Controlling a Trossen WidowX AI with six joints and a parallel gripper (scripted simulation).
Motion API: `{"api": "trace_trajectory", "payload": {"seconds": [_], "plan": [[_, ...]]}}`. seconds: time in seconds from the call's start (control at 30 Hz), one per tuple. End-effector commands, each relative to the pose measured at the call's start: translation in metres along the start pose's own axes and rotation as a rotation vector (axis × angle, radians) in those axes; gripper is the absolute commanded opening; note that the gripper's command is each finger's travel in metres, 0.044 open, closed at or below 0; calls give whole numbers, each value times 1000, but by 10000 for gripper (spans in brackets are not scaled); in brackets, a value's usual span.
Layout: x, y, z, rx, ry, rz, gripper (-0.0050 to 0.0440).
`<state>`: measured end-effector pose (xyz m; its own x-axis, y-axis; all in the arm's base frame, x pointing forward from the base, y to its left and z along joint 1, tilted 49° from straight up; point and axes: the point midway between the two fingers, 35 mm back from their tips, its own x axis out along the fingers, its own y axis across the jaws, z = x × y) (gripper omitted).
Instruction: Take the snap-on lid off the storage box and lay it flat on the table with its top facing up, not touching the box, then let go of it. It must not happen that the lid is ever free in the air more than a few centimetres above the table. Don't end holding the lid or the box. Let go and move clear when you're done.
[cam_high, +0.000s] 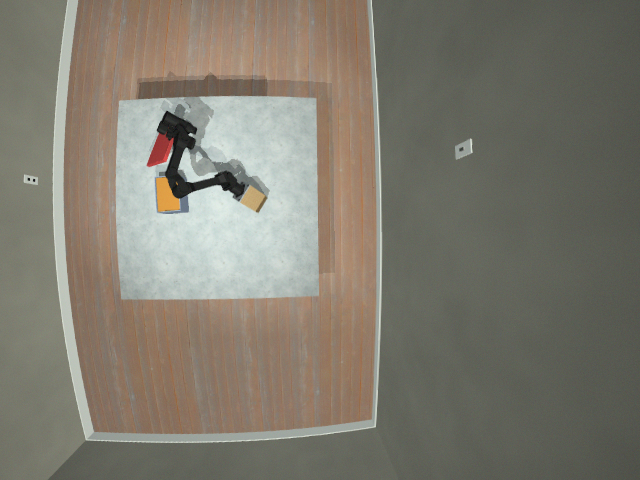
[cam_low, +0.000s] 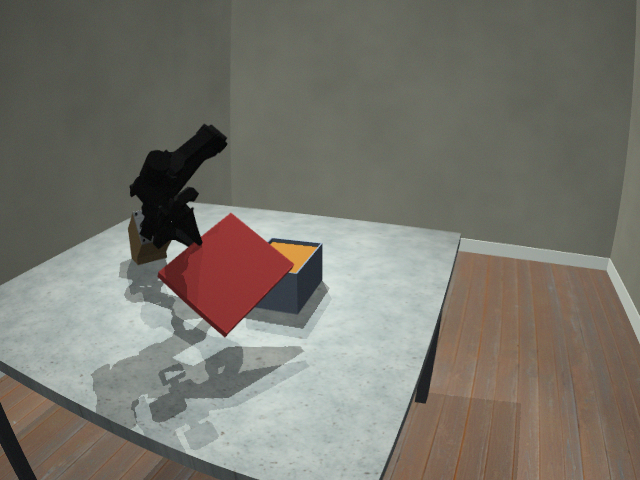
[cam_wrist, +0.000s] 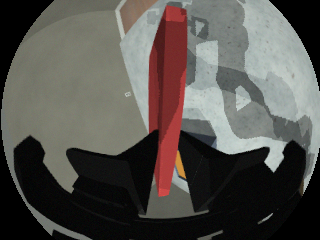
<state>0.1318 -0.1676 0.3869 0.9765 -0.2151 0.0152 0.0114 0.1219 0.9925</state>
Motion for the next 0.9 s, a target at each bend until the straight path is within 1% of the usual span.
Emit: {"api": "trace_trajectory", "payload": {"seconds": [0.0,0.13,0.2,0.37,0.87], "plan": [[-1,2,8,45,6,8,-50],[-1,0,16,109,4,5,-50],[-1,0,16,109,4,5,-50],[-2,-3,30,207,1,1,-50],[-2,5,31,112,3,9,-50]]}}
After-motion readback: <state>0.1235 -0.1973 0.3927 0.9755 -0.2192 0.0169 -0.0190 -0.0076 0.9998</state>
